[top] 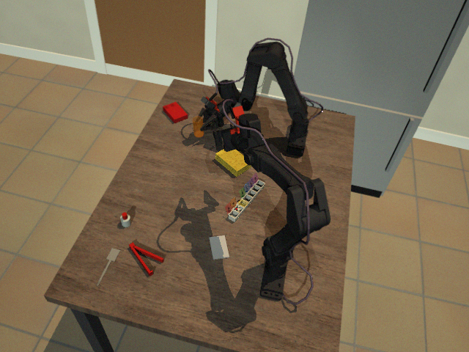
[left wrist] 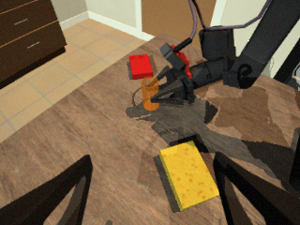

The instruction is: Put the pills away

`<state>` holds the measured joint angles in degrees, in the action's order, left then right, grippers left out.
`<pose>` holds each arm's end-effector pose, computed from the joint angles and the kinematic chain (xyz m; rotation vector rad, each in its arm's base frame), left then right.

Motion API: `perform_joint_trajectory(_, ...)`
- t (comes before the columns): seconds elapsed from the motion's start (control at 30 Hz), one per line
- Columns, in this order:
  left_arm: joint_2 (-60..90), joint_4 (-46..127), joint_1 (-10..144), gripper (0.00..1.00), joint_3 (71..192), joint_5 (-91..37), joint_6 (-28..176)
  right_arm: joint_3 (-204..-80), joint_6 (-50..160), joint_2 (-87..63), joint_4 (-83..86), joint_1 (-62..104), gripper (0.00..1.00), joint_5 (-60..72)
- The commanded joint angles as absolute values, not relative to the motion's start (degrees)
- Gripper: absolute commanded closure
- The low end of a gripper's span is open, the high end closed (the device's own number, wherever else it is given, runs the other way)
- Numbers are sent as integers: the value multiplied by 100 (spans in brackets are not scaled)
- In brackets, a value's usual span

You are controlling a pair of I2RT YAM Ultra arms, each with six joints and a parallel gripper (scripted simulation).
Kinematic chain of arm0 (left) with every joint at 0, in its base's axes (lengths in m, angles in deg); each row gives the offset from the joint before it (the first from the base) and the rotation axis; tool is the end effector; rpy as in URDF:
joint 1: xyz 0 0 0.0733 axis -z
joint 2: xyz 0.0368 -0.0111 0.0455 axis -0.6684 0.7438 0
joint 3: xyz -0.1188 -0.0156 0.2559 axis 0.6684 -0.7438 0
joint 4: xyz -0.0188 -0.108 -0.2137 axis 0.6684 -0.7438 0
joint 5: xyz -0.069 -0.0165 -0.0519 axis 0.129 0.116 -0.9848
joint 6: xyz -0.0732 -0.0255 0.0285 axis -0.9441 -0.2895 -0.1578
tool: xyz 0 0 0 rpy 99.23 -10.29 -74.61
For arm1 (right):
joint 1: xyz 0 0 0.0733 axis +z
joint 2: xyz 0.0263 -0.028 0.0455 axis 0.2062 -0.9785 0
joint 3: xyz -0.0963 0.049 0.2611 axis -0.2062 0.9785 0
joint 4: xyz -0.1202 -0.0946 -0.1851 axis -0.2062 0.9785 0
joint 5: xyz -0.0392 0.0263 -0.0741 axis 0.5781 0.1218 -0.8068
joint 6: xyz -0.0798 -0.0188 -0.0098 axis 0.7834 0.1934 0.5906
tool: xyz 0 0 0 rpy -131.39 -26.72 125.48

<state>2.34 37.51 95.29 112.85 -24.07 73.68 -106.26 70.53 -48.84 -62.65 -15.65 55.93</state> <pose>0.1769 -0.2349 0.3192 0.8688 1.8092 -0.6181 0.3491 0.0367 0.0934 -0.7712 1.6978 0.7011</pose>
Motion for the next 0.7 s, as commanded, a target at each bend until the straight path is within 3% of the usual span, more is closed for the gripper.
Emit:
perform_joint_trajectory(0.0, 203, 3783, 9542, 0, 11299, -2395, 7351, -10619, 7054, -4953, -6815, -1554, 64, 5726)
perform_joint_trajectory(0.67, 203, 3783, 9542, 0, 11299, -2395, 7351, -10778, 7070, -5703, -7503, -1576, 64, 5737)
